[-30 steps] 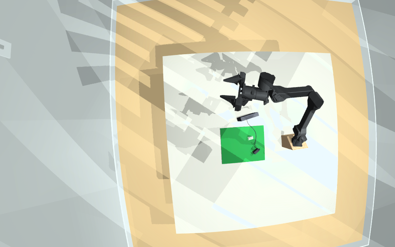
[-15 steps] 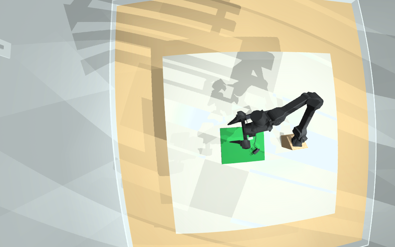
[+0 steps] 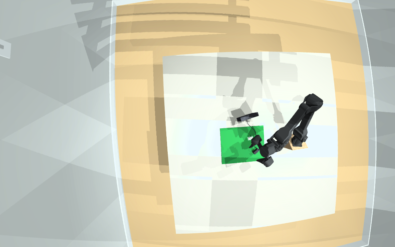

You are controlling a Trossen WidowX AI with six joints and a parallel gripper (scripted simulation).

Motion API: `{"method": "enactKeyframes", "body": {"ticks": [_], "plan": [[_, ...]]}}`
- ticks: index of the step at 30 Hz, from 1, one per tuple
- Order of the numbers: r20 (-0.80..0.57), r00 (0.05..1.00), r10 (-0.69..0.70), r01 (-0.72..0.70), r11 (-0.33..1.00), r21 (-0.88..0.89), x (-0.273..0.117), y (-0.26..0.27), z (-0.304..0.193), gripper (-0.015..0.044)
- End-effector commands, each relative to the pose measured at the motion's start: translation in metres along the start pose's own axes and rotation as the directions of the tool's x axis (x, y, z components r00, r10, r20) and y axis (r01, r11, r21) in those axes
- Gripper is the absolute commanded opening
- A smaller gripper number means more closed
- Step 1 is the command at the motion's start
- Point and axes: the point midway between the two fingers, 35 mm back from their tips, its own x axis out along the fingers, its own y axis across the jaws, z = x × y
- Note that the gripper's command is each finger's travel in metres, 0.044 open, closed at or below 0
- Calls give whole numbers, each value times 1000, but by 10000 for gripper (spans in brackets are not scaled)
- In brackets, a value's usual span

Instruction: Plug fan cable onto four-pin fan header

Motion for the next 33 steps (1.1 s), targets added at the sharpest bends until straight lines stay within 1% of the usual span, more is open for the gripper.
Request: {"method": "enactKeyframes", "body": {"ticks": [1, 3, 12, 15, 20, 33], "plan": [[154, 988, 2, 23, 987, -158, 7, -32, 61, 440], [168, 986, 4, 26, 984, -175, 7, -35, 67, 440], [168, 986, 4, 26, 984, -175, 7, -35, 67, 440], [168, 986, 3, 27, 984, -175, 19, -34, 73, 440], [169, 986, 6, 24, 984, -176, 56, -30, 99, 440], [169, 986, 6, 24, 984, -176, 67, -29, 106, 440]]}}
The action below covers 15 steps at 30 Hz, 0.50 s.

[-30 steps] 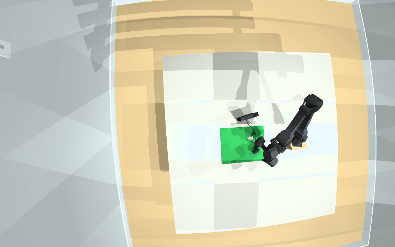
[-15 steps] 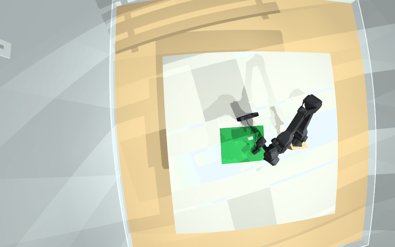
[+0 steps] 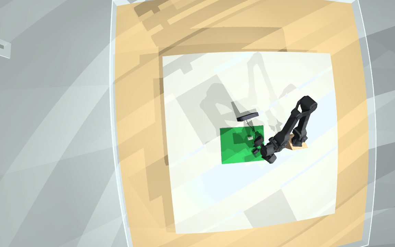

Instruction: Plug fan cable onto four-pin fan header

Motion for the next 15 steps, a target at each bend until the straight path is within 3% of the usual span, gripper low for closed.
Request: {"method": "enactKeyframes", "body": {"ticks": [1, 15], "plan": [[10, 1000, -8, 8, 1000, -9, 8, -3, 7, 440], [11, 1000, -7, 7, 1000, -10, 28, -3, 18, 440]]}}
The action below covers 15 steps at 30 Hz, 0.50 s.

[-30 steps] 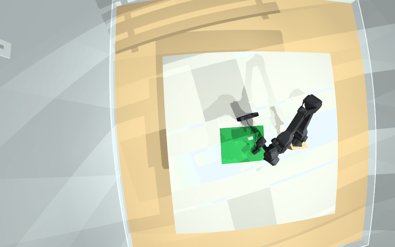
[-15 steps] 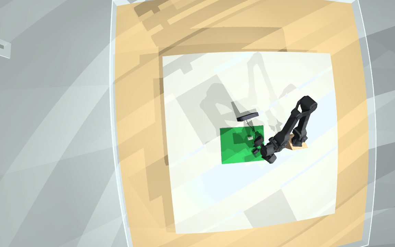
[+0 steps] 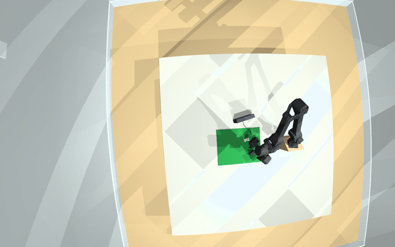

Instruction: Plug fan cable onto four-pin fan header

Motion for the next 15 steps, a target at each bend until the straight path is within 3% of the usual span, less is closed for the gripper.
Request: {"method": "enactKeyframes", "body": {"ticks": [1, 14, 15], "plan": [[8, 1000, -7, 7, 1000, -8, 7, -3, 8, 440], [8, 1000, -7, 7, 1000, -9, 10, -3, 10, 440], [7, 1000, -1, 1, 1000, -3, 10, -1, 8, 414]]}}
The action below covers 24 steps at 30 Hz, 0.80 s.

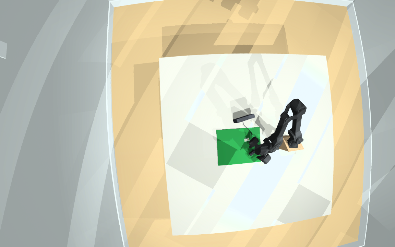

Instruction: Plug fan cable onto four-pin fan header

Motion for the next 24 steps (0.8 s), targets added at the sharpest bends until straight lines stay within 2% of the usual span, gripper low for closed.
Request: {"method": "enactKeyframes", "body": {"ticks": [1, 7, 24], "plan": [[0, 1000, 0, 0, 1000, 0, 0, 0, 0, 387], [0, 1000, 0, 0, 1000, 0, 0, 0, 0, 230], [0, 1000, 0, 0, 1000, 0, 0, 0, 0, 117]]}}
